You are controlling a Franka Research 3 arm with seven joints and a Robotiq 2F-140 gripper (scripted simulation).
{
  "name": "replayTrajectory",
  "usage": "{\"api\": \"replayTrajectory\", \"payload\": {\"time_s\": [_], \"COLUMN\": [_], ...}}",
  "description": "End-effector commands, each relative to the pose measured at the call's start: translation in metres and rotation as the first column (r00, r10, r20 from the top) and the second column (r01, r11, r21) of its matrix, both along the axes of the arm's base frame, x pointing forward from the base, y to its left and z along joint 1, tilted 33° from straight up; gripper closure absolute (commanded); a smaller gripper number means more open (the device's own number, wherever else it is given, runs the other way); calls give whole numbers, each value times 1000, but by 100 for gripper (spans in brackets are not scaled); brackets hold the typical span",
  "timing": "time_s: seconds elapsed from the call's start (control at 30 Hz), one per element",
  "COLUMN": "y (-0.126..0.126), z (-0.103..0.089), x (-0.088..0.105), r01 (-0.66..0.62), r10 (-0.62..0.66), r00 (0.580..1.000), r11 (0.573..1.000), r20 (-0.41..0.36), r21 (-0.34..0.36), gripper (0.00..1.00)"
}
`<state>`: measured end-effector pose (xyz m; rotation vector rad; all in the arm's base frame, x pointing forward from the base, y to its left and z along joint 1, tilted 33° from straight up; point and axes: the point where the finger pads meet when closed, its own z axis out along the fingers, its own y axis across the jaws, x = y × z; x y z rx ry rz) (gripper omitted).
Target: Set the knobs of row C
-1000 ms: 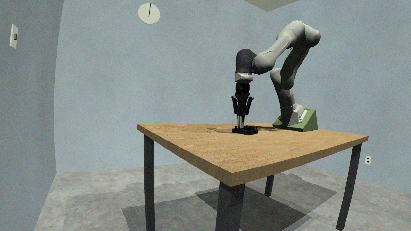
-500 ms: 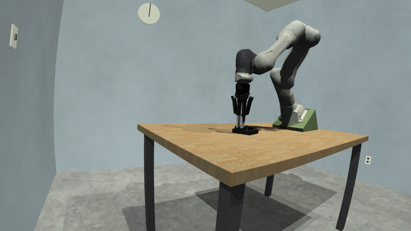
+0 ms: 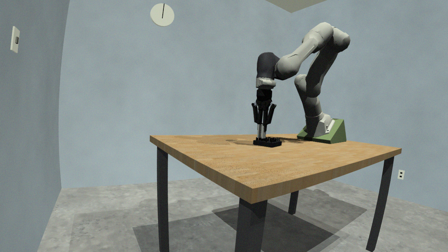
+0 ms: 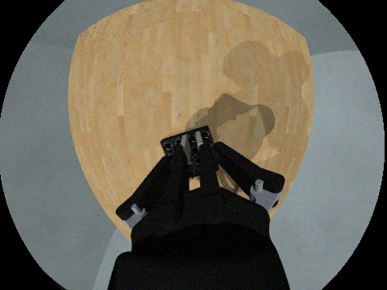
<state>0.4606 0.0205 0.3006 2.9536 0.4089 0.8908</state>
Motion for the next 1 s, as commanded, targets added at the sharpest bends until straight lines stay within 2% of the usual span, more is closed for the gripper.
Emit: {"api": "replayTrajectory", "payload": {"time_s": [0.0, 0.37, 0.87, 0.9, 0.97], "y": [1, 0, 0, 0, 0], "z": [3, 23, 24, 24, 25], "x": [-5, -18, -18, -18, -19], "r01": [-3, -3, -3, -3, -3], "r10": [3, 3, 3, 3, 3], "r00": [1000, 1000, 1000, 1000, 1000], "r11": [1000, 1000, 1000, 1000, 1000], "r20": [-7, -7, -7, -7, -7], "r21": [0, 0, 0, 0, 0], "gripper": [88, 88, 88, 0, 0]}}
